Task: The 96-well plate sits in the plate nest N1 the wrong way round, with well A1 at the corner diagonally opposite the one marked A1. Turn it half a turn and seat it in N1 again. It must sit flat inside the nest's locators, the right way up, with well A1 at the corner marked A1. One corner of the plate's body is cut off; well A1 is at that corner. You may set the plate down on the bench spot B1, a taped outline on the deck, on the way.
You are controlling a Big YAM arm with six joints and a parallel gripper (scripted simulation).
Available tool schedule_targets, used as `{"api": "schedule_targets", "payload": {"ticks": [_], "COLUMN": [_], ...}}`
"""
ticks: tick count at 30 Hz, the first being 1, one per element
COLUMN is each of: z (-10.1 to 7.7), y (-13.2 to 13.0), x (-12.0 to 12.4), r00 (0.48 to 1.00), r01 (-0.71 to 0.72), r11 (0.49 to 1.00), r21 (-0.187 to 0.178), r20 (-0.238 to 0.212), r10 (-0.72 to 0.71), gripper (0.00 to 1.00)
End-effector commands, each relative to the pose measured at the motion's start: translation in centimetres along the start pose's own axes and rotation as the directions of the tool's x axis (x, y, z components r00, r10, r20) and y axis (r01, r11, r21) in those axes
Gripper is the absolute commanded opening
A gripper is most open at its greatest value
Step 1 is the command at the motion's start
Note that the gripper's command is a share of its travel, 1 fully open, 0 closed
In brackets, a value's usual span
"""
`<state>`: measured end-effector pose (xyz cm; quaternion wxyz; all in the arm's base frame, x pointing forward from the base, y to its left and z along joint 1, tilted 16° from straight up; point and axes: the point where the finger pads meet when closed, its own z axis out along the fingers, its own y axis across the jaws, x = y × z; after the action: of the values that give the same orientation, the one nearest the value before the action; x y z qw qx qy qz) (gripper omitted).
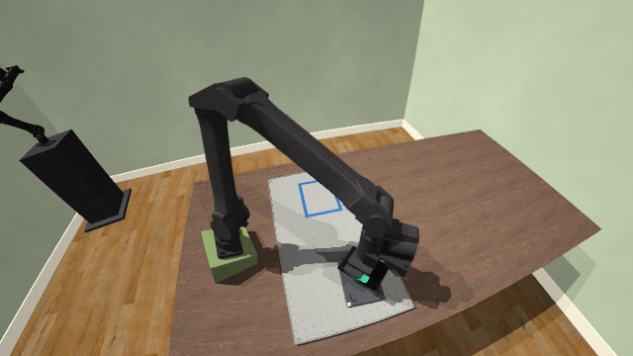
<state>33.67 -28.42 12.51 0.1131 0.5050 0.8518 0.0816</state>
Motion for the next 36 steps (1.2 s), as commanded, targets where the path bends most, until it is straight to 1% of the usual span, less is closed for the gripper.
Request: {"api": "schedule_targets", "payload": {"ticks": [1,4,6,10,15,21,23,24,27,28,36], "z": [-1.42,-1.40,-1.40,-1.50,-1.48,-1.50,-1.50,-1.49,-1.48,-1.48,-1.48], "y": [-0.02,-0.07,-0.07,-0.05,-0.11,-0.15,-0.15,-0.15,-0.18,0.47,0.46], "x": [-0.42,-0.37,-0.37,-0.46,-0.42,-0.43,-0.43,-0.41,-0.38,-1.20,-1.19], "r00": [0.982,0.959,0.959,0.913,0.832,0.705,0.705,0.694,0.693,0.709,0.709], "r01": [-0.185,-0.283,-0.283,-0.408,-0.555,-0.709,-0.709,-0.720,-0.720,-0.704,-0.704], "r11": [0.983,0.959,0.959,0.913,0.832,0.705,0.705,0.694,0.693,0.710,0.710], "r21": [-0.010,-0.011,-0.011,-0.015,-0.018,-0.021,-0.021,-0.021,-0.020,-0.034,-0.034], "r20": [0.021,0.020,0.020,0.020,0.017,0.014,0.014,0.013,0.013,0.020,0.020], "r10": [0.186,0.283,0.283,0.408,0.555,0.710,0.710,0.720,0.721,0.705,0.705], "gripper": [0.00,0.00,0.00,0.00,0.00,0.00,0.00,0.00,0.00,0.00,0.00]}}
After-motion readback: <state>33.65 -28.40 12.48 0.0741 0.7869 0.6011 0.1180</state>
